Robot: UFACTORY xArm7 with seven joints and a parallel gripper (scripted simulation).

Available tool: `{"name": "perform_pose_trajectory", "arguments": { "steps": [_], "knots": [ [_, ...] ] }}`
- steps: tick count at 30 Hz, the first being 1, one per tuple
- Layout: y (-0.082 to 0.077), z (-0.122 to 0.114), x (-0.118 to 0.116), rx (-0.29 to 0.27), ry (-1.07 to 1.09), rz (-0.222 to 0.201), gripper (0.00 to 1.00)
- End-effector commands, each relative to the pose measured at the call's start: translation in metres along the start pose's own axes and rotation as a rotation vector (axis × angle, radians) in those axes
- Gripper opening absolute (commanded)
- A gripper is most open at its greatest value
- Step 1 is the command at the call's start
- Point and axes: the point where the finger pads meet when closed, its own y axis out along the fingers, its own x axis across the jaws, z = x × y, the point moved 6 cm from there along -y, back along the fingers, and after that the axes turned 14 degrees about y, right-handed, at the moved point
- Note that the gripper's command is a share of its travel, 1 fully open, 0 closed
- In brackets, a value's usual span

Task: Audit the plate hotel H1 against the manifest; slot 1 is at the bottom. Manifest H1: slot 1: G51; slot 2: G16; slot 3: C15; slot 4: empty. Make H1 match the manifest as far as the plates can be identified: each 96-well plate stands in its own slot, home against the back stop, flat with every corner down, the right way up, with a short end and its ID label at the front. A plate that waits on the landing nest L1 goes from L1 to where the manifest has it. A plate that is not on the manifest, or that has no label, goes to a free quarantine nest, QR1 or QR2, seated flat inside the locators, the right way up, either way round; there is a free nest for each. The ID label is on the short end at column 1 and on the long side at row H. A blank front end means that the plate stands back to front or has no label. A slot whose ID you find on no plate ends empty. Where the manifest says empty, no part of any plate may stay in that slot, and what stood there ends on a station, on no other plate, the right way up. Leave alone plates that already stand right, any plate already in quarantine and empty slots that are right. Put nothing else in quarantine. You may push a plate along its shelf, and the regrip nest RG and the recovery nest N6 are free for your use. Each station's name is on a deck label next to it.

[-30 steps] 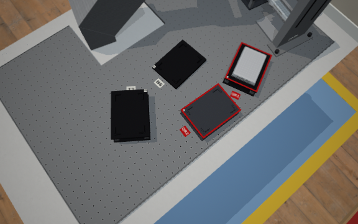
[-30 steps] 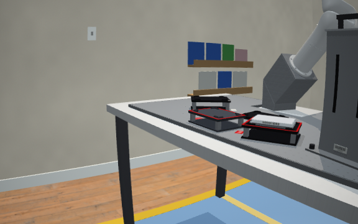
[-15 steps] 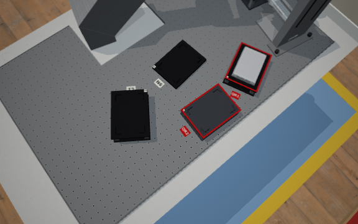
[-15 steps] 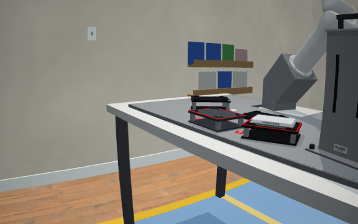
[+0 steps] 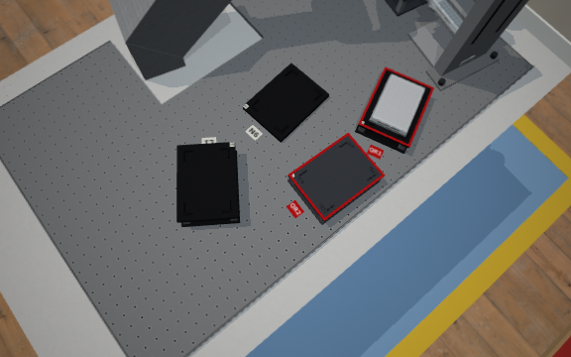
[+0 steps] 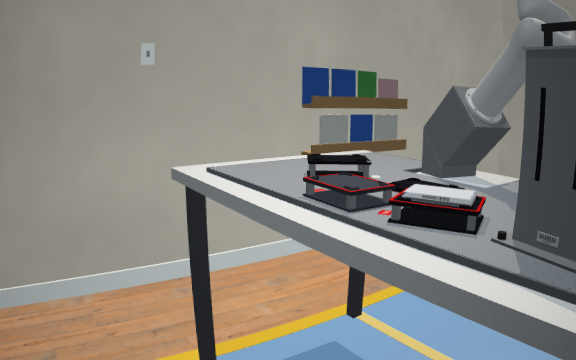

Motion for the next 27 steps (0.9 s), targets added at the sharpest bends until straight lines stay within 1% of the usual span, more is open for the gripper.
{"name": "perform_pose_trajectory", "arguments": {
  "steps": [1,4,6,19,27],
  "knots": [
    [-0.002,-0.014,0.003,0.000,-0.001,0.003,1.00],
    [-0.002,-0.029,0.007,0.000,-0.001,0.003,1.00],
    [-0.002,-0.029,0.007,0.000,-0.001,0.003,1.00],
    [-0.002,-0.091,0.022,0.000,-0.001,0.003,1.00],
    [-0.002,-0.091,0.022,0.000,-0.001,0.003,1.00]
  ]
}}
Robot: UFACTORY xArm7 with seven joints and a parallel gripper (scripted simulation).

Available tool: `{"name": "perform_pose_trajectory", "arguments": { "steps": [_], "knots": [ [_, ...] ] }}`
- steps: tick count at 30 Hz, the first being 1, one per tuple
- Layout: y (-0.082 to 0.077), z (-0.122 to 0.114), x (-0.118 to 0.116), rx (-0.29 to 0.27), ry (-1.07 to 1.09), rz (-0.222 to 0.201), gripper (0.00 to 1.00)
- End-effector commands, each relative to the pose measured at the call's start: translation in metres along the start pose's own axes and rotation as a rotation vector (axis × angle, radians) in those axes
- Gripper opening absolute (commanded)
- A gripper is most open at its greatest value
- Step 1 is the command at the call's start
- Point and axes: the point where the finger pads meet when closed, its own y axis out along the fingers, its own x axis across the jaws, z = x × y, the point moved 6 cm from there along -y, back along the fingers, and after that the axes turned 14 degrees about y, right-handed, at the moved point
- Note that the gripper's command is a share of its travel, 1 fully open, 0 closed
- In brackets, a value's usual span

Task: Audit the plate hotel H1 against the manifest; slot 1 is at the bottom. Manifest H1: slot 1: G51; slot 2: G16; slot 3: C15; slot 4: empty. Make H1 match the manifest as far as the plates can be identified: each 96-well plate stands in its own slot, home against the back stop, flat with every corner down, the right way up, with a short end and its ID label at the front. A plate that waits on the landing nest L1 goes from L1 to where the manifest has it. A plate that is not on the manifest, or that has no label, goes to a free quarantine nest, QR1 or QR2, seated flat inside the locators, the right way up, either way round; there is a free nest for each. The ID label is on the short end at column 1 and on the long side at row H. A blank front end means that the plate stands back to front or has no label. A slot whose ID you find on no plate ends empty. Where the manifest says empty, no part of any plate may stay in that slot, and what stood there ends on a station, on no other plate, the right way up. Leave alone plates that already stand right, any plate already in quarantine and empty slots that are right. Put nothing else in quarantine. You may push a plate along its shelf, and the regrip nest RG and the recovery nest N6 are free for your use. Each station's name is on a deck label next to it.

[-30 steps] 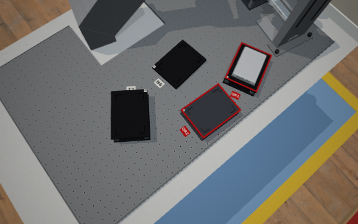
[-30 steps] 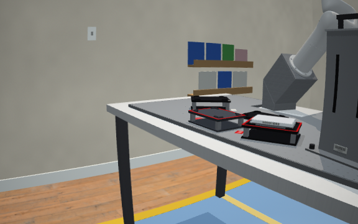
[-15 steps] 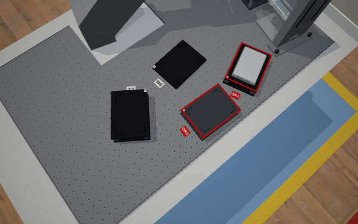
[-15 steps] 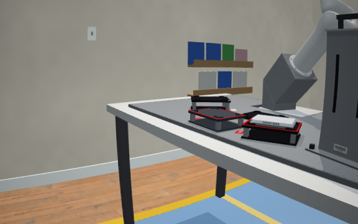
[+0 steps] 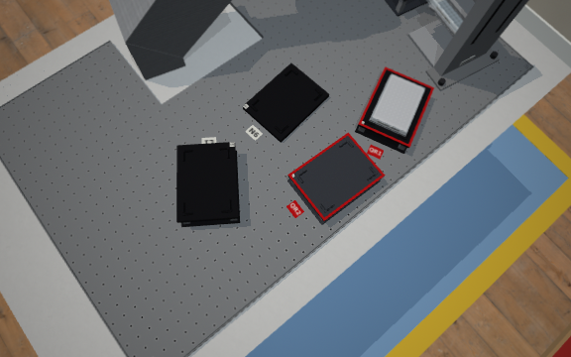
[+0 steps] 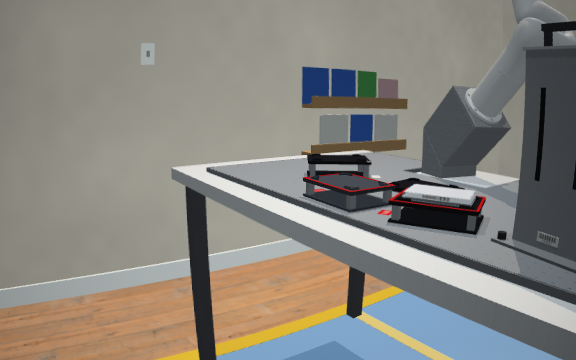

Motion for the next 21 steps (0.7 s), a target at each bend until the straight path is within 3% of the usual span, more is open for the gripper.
{"name": "perform_pose_trajectory", "arguments": {
  "steps": [1,21],
  "knots": [
    [-0.001,-0.001,0.000,0.000,0.000,0.004,1.00],
    [0.022,-0.001,0.000,-0.001,0.000,0.004,1.00]
  ]
}}
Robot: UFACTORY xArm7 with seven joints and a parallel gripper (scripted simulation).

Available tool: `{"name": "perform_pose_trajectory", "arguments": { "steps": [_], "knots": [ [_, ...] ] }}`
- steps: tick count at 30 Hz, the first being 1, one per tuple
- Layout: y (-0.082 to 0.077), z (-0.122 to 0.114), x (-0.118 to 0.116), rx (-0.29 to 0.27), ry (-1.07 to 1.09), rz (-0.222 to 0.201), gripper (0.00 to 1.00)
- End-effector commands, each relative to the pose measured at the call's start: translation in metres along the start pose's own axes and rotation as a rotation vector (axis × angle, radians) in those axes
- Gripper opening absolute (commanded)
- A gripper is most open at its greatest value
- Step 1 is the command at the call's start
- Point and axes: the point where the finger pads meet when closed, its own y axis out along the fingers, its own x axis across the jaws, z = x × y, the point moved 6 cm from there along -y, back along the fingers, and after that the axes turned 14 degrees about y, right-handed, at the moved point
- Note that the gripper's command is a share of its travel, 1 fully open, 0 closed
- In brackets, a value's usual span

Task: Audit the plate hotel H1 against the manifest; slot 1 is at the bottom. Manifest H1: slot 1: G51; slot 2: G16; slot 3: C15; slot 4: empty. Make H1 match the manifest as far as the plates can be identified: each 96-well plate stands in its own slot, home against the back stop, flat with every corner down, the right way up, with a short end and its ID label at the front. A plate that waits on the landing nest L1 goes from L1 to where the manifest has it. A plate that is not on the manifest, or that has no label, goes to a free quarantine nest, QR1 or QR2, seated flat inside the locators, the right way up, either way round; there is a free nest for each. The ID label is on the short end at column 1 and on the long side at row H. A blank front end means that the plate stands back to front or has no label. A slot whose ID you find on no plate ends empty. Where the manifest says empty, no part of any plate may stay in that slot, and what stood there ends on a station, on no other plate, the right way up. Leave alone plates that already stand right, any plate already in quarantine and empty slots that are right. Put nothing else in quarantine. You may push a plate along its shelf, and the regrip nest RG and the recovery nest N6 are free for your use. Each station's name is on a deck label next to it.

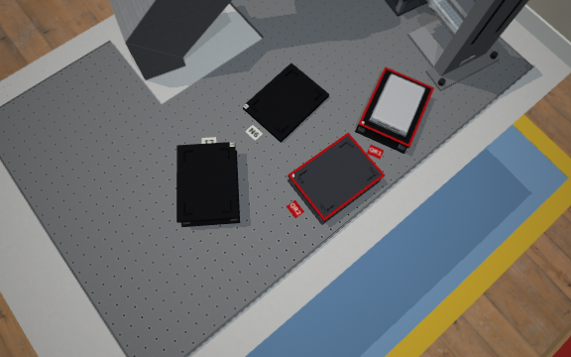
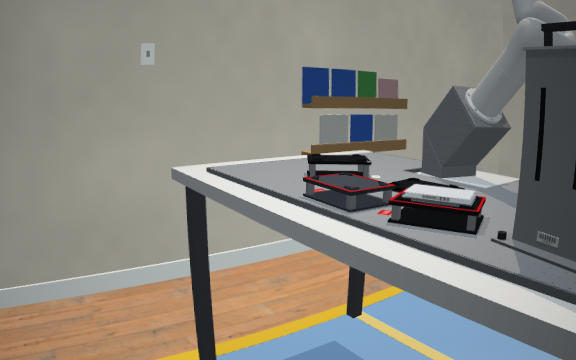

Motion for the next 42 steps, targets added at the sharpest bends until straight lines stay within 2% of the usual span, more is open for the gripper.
{"name": "perform_pose_trajectory", "arguments": {
  "steps": [1,42],
  "knots": [
    [0.007,0.000,-0.001,-0.001,-0.001,0.004,1.00],
    [0.067,0.000,-0.001,-0.001,-0.001,0.004,1.00]
  ]
}}
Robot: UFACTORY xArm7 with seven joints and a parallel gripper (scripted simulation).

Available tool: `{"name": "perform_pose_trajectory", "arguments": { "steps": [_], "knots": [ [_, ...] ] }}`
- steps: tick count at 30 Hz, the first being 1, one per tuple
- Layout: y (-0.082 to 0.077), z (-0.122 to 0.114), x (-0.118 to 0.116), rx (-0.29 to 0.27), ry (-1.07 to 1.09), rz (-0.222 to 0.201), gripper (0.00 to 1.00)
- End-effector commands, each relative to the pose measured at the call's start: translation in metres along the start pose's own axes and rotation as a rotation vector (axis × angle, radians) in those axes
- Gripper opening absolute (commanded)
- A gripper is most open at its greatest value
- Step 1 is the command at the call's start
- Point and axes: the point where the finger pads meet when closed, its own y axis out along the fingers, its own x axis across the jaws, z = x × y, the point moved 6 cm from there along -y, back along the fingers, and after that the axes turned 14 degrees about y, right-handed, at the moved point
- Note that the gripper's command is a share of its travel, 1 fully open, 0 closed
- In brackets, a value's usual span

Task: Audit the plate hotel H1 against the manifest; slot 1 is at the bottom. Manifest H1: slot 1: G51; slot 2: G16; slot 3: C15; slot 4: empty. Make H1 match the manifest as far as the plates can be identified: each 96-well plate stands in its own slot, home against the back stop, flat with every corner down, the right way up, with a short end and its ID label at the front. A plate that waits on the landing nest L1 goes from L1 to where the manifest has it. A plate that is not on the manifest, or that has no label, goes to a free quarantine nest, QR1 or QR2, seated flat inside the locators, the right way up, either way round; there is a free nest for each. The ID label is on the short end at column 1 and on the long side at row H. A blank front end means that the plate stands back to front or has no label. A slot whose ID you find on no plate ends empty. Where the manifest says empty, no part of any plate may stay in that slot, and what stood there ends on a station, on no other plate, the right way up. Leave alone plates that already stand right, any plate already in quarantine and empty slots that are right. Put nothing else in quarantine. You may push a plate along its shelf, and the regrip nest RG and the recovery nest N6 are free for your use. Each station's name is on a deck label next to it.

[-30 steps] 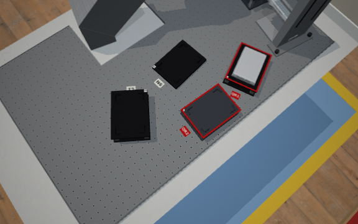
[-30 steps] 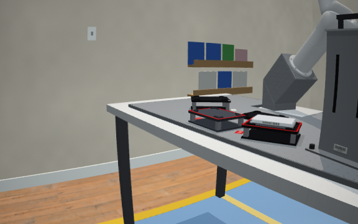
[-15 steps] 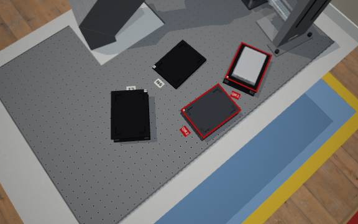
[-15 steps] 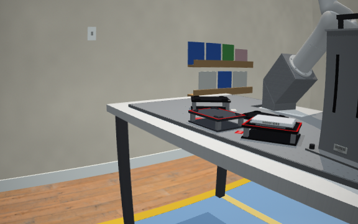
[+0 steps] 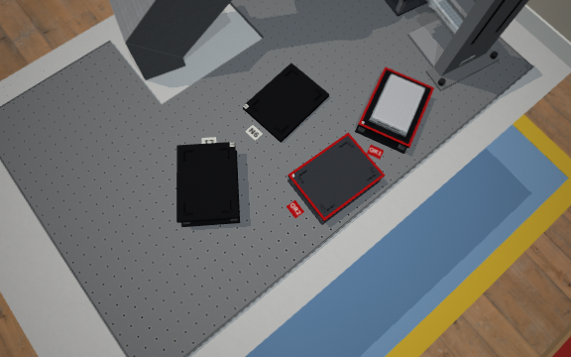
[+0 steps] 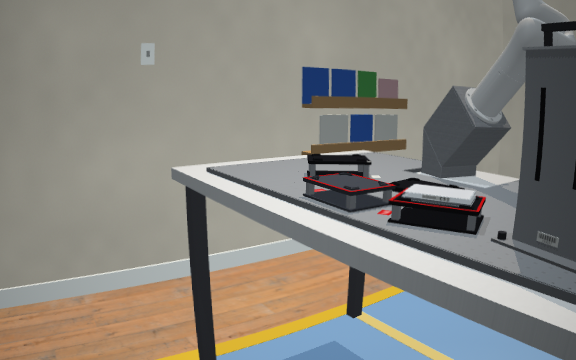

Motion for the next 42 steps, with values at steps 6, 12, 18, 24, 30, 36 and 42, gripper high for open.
{"name": "perform_pose_trajectory", "arguments": {
  "steps": [6,12,18,24,30,36,42],
  "knots": [
    [0.012,0.000,-0.001,-0.001,-0.001,0.004,1.00],
    [0.022,0.000,-0.001,-0.001,-0.001,0.004,1.00],
    [0.029,0.000,-0.001,-0.001,-0.001,0.004,1.00],
    [0.039,0.000,-0.001,-0.001,-0.001,0.004,1.00],
    [0.049,0.000,-0.001,-0.001,-0.001,0.004,1.00],
    [0.056,-0.001,-0.001,-0.001,-0.001,0.004,1.00],
    [0.066,-0.001,-0.001,-0.001,-0.001,0.004,1.00]
  ]
}}
